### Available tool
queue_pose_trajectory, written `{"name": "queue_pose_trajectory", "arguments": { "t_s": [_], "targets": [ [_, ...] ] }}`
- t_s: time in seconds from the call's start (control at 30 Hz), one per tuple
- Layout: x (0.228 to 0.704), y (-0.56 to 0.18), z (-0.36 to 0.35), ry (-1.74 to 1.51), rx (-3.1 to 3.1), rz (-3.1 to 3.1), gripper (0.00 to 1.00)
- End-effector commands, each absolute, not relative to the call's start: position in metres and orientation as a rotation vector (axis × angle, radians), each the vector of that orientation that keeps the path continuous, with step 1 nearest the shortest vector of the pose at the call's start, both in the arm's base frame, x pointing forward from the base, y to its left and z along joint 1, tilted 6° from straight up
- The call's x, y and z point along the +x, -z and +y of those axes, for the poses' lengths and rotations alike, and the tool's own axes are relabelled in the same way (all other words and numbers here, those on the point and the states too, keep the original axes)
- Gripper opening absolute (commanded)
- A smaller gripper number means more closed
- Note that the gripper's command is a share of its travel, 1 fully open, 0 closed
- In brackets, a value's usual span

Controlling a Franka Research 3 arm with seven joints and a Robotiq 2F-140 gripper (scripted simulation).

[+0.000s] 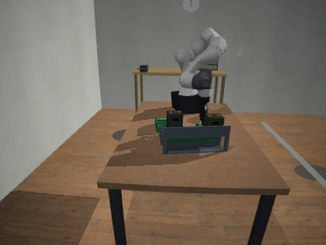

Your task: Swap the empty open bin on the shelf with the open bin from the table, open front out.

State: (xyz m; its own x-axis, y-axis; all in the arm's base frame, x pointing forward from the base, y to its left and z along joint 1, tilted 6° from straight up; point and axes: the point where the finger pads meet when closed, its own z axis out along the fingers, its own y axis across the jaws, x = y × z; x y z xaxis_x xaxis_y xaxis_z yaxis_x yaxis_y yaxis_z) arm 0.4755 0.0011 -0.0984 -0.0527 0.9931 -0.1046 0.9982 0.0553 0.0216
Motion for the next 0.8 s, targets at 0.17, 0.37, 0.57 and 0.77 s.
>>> {"name": "queue_pose_trajectory", "arguments": {
  "t_s": [0.17,0.37,0.57,0.77],
  "targets": [
    [0.484,0.097,0.003,0.088,2.128,2.197,0.00],
    [0.493,0.097,0.003,0.088,2.128,2.197,0.00],
    [0.498,0.097,0.003,0.088,2.128,2.197,0.00],
    [0.505,0.097,0.003,0.088,2.128,2.197,0.00]
  ]
}}
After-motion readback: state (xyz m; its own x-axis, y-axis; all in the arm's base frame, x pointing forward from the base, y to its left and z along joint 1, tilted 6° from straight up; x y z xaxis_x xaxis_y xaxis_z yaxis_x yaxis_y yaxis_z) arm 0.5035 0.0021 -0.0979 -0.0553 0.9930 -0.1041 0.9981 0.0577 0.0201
